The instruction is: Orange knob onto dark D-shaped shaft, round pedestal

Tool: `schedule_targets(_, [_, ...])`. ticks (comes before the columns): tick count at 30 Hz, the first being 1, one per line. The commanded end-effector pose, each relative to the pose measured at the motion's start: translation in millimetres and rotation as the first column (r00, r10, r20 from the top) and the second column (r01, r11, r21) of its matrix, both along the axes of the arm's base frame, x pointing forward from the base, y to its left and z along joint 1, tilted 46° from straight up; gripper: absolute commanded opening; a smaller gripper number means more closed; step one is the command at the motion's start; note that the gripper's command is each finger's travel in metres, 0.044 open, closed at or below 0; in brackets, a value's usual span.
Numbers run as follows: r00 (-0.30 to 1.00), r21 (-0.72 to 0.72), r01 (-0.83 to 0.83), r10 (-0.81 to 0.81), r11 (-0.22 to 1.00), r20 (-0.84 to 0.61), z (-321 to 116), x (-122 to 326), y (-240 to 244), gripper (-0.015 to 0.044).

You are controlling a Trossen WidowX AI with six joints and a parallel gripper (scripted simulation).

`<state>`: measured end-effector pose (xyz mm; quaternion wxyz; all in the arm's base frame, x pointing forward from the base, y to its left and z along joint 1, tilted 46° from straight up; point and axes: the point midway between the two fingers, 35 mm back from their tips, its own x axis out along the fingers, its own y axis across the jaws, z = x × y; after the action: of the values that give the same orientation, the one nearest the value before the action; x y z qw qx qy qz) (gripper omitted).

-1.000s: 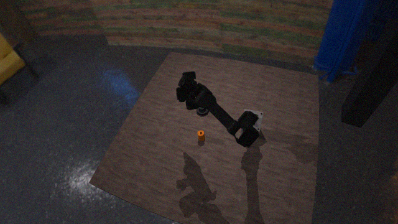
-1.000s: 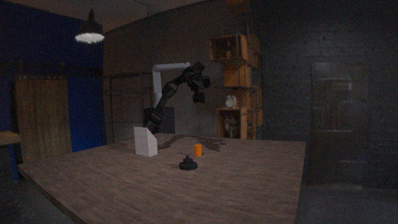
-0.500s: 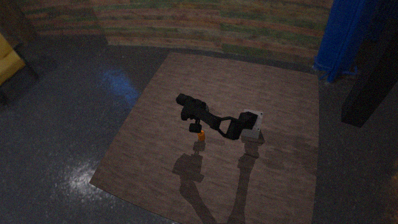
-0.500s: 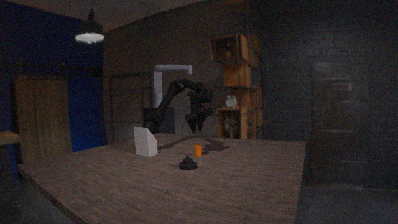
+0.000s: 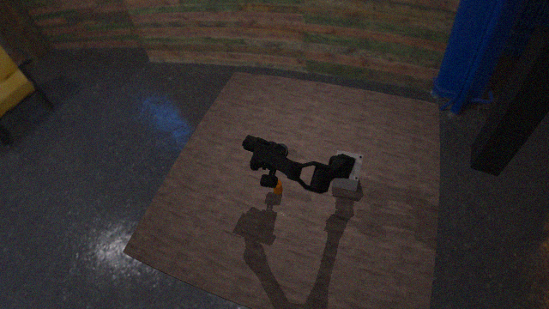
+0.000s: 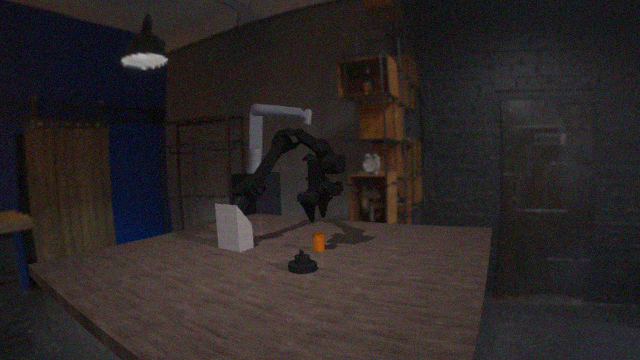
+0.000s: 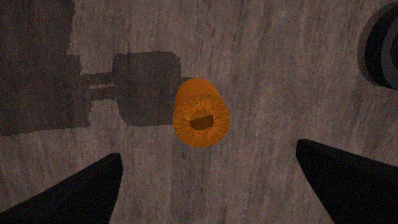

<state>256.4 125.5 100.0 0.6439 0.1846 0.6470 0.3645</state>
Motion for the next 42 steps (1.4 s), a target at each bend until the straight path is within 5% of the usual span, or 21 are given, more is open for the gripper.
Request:
schedule_targets(1, [1.0, 0.005, 0.0, 0.0, 1.0, -0.017, -12, -4, 12, 0.044])
schedule_targets(42, [1.0, 0.004, 0.0, 0.0, 1.0, -0.017, -56, -9, 58, 0.044])
